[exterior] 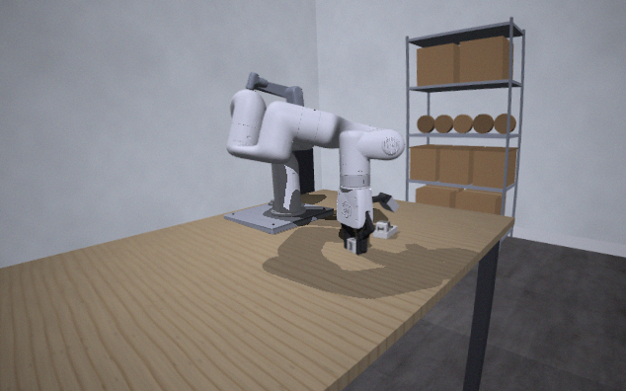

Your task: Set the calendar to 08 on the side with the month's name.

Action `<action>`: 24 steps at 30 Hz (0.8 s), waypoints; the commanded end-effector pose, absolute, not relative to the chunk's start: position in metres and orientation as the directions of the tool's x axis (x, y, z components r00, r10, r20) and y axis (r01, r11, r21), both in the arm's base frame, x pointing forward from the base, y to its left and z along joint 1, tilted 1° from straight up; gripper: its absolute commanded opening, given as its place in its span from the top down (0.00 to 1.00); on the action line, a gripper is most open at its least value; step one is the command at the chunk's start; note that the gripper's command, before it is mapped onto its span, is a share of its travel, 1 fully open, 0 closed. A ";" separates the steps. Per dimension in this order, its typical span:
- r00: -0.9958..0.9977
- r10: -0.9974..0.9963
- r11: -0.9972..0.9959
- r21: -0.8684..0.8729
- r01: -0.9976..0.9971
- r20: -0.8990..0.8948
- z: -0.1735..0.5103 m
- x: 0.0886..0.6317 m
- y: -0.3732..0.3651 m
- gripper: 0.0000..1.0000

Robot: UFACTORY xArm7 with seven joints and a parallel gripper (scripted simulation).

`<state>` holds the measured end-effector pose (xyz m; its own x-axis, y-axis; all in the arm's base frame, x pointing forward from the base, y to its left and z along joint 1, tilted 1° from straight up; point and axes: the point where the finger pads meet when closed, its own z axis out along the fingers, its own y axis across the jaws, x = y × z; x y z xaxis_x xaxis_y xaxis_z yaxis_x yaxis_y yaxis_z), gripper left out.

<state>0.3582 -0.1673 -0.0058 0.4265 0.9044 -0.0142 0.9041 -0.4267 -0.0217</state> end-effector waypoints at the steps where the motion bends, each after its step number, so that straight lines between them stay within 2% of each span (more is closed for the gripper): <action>1: 0.426 0.904 -0.427 -0.019 0.904 -0.014 -0.004 0.359 -0.168 0.51; 4: 0.426 0.904 -0.427 -0.019 0.904 -0.014 -0.004 0.359 -0.168 0.51; 5: 0.426 0.904 -0.427 -0.019 0.904 -0.014 -0.004 0.359 -0.168 0.71; 24: 0.426 0.904 -0.427 -0.019 0.904 -0.014 -0.004 0.359 -0.168 0.71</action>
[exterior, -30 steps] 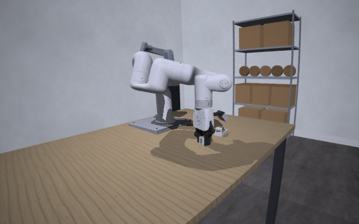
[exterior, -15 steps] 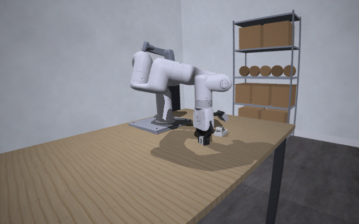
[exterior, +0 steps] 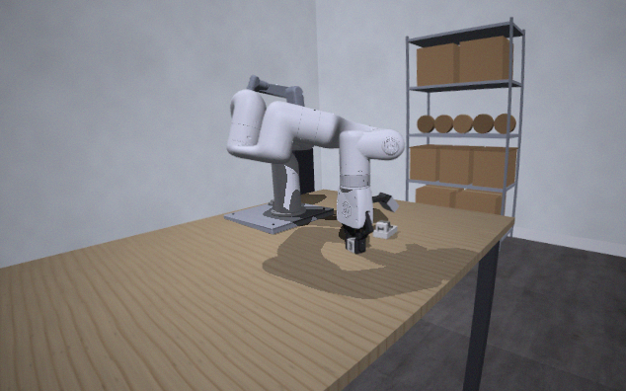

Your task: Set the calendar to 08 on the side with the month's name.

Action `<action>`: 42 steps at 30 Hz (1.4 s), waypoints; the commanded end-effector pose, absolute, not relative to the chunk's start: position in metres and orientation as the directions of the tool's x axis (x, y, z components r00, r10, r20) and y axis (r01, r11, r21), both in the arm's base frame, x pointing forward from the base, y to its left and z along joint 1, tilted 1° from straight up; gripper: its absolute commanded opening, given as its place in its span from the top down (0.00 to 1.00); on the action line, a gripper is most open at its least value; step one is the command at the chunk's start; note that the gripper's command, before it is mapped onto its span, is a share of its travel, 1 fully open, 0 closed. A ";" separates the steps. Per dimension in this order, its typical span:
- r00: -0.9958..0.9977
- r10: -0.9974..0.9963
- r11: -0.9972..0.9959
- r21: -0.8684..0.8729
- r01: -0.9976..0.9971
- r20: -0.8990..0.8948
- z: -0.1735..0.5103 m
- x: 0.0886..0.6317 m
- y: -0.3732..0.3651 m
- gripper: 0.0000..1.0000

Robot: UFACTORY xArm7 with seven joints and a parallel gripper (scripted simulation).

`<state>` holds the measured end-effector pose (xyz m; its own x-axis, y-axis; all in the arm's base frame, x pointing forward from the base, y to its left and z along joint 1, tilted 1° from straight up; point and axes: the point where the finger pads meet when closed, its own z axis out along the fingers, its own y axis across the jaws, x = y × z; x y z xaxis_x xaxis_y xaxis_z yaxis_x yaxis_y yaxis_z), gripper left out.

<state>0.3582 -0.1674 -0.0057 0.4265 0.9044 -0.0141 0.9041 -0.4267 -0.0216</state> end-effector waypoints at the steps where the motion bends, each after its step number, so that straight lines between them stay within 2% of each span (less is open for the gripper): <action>1: 0.426 0.904 -0.427 -0.019 0.904 -0.014 -0.004 0.359 -0.168 0.71; 18: 0.426 0.904 -0.427 -0.019 0.904 -0.014 -0.001 0.359 -0.168 0.71; 29: 0.426 0.904 -0.427 -0.019 0.904 -0.014 0.067 0.361 -0.167 0.71; 42: 0.426 0.904 -0.427 -0.019 0.904 -0.014 0.096 0.361 -0.167 0.71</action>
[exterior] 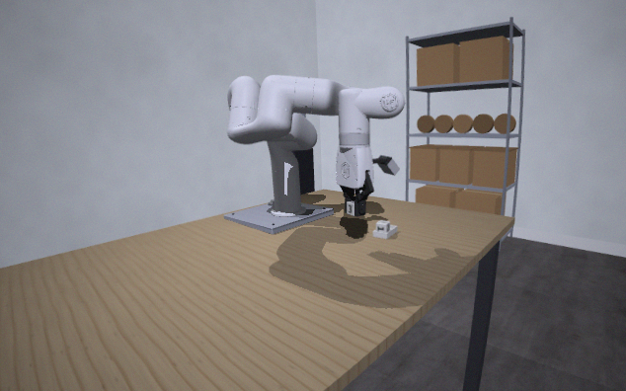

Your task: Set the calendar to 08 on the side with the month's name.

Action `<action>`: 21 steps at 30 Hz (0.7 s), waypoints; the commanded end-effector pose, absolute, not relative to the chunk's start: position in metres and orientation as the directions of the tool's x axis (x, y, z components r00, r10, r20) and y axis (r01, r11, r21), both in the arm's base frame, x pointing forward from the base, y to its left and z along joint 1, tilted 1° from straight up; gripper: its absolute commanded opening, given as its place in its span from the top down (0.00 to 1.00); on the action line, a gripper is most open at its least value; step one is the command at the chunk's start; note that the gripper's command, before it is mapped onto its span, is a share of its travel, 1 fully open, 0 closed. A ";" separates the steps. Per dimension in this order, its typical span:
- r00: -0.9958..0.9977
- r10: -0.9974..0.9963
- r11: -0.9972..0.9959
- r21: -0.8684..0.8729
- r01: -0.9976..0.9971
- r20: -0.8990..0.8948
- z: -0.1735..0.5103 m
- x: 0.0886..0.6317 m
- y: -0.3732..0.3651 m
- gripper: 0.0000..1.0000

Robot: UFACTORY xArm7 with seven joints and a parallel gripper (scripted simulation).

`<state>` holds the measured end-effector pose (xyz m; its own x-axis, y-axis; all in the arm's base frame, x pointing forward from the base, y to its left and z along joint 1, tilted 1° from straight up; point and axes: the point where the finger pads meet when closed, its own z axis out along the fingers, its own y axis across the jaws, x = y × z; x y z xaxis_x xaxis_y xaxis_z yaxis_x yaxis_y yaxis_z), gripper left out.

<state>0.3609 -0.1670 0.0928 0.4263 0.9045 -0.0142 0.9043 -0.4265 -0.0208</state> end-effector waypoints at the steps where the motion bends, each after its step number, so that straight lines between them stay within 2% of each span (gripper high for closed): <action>1: 0.426 0.904 -0.427 -0.019 0.904 -0.014 0.096 0.361 -0.167 0.71; 9: 0.396 0.918 -0.397 -0.019 0.918 -0.013 0.096 0.361 -0.167 0.71; 21: -0.039 0.999 0.039 -0.024 0.999 -0.004 0.096 0.361 -0.166 0.71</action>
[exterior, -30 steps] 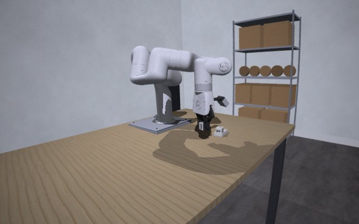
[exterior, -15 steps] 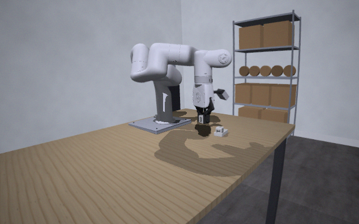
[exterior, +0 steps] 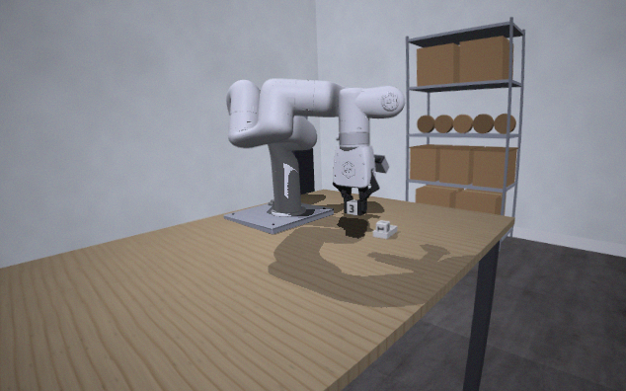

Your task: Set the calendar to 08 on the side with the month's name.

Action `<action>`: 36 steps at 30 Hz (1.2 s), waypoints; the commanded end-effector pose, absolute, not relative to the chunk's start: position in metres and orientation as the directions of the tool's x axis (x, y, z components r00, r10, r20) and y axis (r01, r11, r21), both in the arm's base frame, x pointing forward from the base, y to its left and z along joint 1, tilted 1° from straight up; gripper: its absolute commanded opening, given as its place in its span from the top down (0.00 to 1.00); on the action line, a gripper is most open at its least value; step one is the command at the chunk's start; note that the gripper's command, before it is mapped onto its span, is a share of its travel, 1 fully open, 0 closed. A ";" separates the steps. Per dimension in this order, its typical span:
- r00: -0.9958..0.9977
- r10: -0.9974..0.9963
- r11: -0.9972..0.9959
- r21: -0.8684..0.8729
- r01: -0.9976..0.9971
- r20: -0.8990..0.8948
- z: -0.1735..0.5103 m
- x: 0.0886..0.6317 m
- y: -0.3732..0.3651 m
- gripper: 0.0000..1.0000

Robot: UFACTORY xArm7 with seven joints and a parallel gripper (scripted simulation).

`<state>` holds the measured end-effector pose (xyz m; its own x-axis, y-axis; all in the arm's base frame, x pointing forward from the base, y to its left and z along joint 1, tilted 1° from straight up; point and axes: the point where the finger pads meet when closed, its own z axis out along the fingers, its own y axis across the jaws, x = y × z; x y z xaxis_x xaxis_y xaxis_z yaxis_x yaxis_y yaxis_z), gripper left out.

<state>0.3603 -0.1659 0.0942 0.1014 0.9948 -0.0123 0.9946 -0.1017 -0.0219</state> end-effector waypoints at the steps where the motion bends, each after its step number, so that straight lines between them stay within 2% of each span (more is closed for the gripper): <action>1: -0.039 0.999 0.039 -0.024 0.999 -0.004 0.096 0.361 -0.166 0.71; 11: -0.331 0.944 0.331 -0.023 0.943 0.003 0.096 0.361 -0.165 0.71; 36: -0.341 0.940 0.341 -0.023 0.940 0.003 0.082 0.360 -0.165 0.71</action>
